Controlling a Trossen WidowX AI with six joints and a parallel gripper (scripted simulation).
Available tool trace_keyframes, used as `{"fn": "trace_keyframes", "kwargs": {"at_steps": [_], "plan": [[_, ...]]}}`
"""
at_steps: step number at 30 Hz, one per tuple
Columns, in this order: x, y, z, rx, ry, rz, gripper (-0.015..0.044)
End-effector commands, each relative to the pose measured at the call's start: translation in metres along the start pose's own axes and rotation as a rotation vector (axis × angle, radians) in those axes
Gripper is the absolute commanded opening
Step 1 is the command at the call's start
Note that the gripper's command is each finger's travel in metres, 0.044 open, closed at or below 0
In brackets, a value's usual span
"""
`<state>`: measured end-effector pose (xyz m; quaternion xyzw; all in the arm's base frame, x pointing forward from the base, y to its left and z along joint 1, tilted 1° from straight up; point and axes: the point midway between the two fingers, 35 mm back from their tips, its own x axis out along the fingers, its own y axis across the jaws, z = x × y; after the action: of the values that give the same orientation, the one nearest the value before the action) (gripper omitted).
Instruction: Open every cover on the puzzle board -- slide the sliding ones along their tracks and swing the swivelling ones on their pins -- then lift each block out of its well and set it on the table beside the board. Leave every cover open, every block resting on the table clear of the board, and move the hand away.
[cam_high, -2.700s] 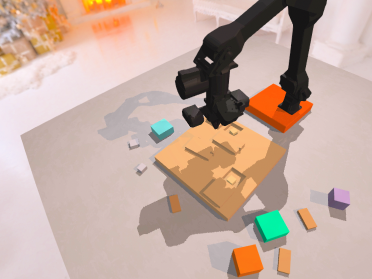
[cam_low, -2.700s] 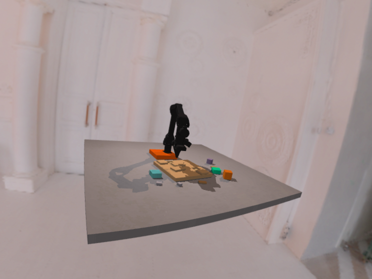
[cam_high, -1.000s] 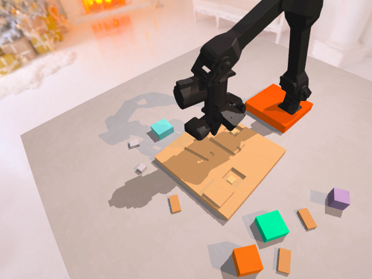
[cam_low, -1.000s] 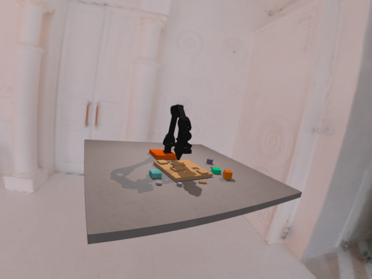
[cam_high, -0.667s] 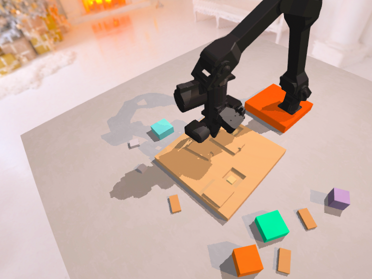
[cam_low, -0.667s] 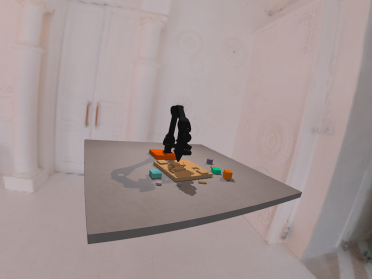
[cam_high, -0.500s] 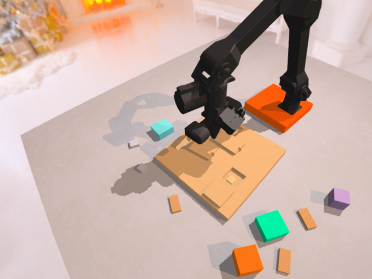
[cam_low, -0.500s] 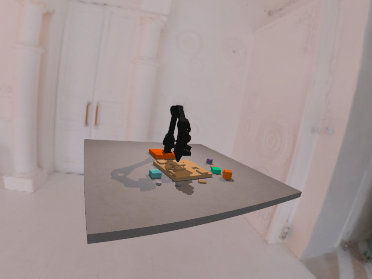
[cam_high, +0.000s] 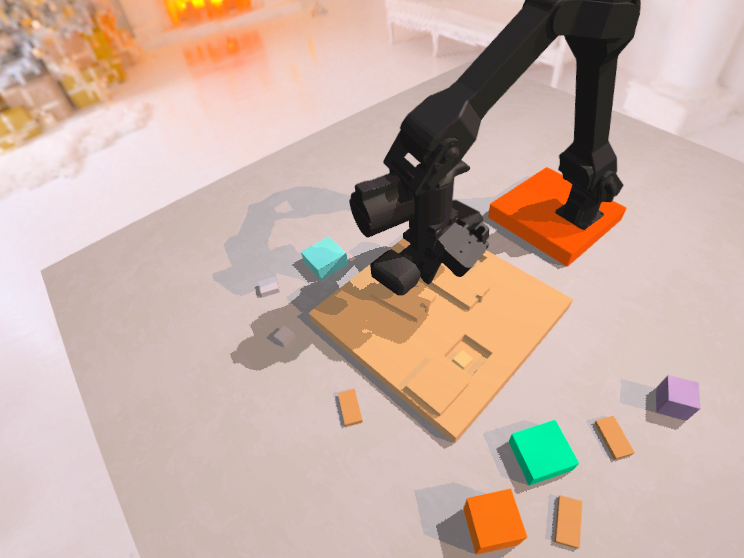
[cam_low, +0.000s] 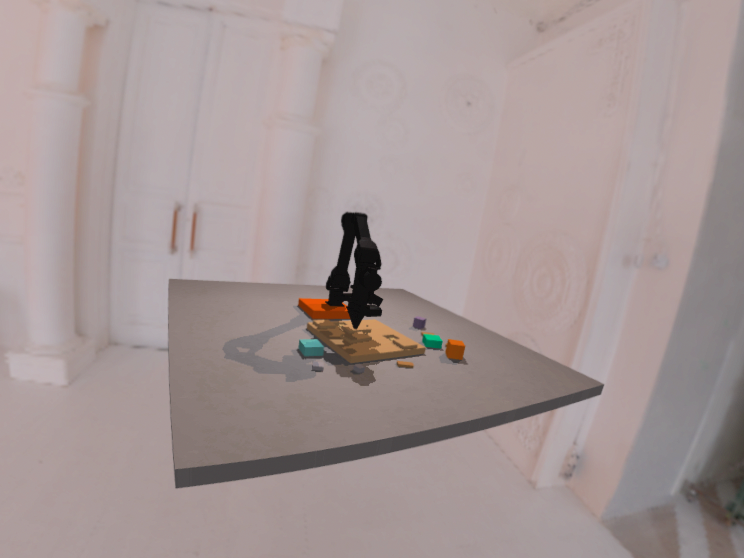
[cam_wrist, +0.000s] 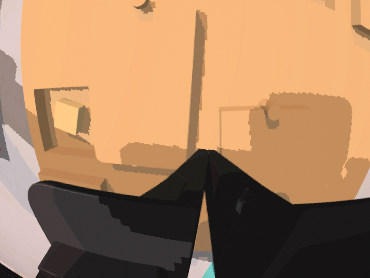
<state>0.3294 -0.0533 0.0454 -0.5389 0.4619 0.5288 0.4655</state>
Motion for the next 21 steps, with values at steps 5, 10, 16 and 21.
{"fn": "trace_keyframes", "kwargs": {"at_steps": [5, 10, 16, 21], "plan": [[0.011, 0.002, 0.001, -0.004, -0.004, 0.009, 0.0], [0.016, 0.003, 0.001, -0.004, -0.004, 0.009, 0.0], [0.018, 0.004, 0.001, -0.004, -0.004, 0.009, 0.0], [0.018, 0.009, -0.001, -0.004, -0.004, 0.009, 0.0]]}}
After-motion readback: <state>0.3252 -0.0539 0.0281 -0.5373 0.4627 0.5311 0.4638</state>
